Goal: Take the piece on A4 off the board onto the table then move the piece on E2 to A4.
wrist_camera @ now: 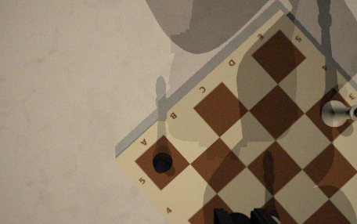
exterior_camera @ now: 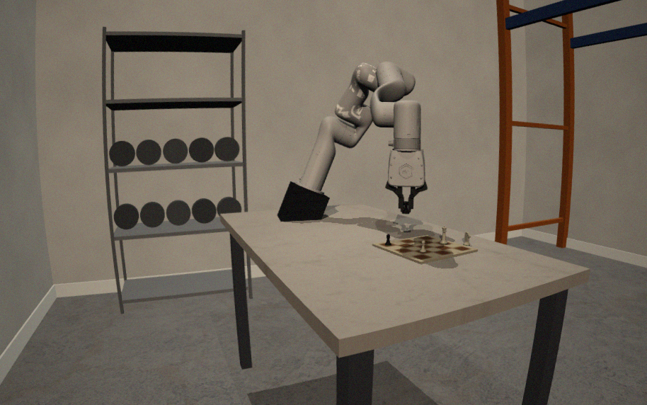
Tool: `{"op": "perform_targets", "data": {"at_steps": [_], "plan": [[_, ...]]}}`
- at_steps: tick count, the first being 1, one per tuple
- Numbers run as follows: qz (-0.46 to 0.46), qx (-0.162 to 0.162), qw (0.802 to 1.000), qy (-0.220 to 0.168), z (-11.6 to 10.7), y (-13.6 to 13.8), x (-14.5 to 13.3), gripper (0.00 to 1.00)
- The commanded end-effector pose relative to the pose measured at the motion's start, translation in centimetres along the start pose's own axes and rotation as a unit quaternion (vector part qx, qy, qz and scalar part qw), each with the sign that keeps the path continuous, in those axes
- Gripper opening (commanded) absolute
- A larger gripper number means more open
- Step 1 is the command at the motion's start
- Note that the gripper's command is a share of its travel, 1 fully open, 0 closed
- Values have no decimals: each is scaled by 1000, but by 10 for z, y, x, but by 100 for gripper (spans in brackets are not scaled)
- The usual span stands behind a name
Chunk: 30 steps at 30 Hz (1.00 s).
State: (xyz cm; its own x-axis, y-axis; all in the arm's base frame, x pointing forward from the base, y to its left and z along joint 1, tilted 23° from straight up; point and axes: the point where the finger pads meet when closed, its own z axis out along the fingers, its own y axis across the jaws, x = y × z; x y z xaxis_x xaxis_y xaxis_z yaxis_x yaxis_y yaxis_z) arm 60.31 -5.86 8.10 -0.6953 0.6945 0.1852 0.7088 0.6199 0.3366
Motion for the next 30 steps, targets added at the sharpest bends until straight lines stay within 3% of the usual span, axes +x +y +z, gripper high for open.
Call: {"op": "perform_targets", "data": {"at_steps": [1, 17, 30], "plan": [[25, -4, 1000, -6, -4, -25, -6, 0], [25, -4, 1000, -5, 0, -25, -6, 0], [25, -4, 1000, -5, 42, -24, -6, 0]]}}
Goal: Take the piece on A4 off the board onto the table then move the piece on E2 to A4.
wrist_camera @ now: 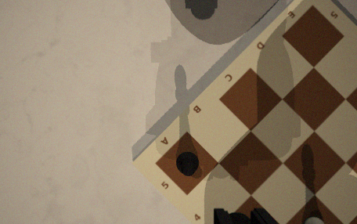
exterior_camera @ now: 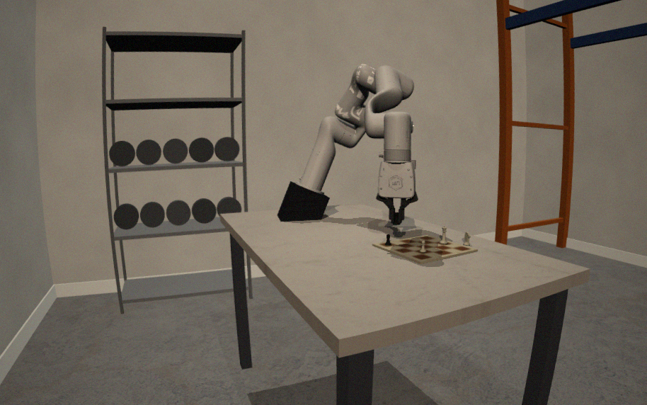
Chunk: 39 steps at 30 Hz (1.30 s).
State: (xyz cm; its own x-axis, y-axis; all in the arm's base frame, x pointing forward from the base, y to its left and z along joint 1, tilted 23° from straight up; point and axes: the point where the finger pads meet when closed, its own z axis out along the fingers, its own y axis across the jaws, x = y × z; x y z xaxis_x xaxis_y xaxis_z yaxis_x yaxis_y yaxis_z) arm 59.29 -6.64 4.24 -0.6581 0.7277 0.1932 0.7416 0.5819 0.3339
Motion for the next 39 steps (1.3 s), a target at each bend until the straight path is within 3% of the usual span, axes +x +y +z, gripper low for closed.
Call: {"op": "perform_targets", "data": {"at_steps": [1, 11, 39], "plan": [[0, -1, 1000, -1, 15, 1, -1, 0], [0, -1, 1000, -1, 54, 1, -1, 0], [0, -1, 1000, -1, 61, 1, -1, 0]]}}
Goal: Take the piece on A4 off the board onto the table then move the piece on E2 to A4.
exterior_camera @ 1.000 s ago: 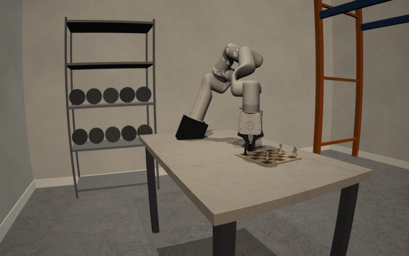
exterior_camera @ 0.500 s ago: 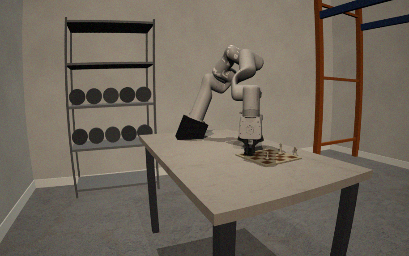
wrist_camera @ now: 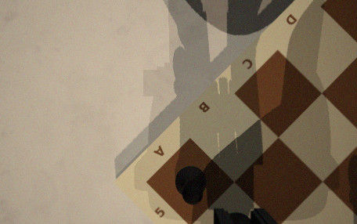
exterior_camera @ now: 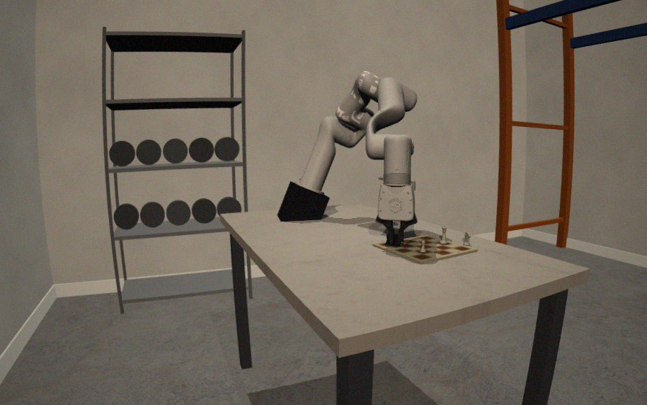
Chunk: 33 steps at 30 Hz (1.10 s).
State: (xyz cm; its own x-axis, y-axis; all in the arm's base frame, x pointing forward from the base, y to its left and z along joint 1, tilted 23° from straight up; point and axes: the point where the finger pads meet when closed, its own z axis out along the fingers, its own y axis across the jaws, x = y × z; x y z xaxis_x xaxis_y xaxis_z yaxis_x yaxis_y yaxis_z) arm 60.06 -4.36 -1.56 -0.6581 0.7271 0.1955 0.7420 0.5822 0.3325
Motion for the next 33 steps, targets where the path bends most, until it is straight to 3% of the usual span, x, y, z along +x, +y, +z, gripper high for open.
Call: {"op": "perform_targets", "data": {"at_steps": [1, 33], "plan": [[0, -1, 1000, -2, -2, 1, -1, 0], [0, -1, 1000, -2, 1, 1, -1, 0]]}}
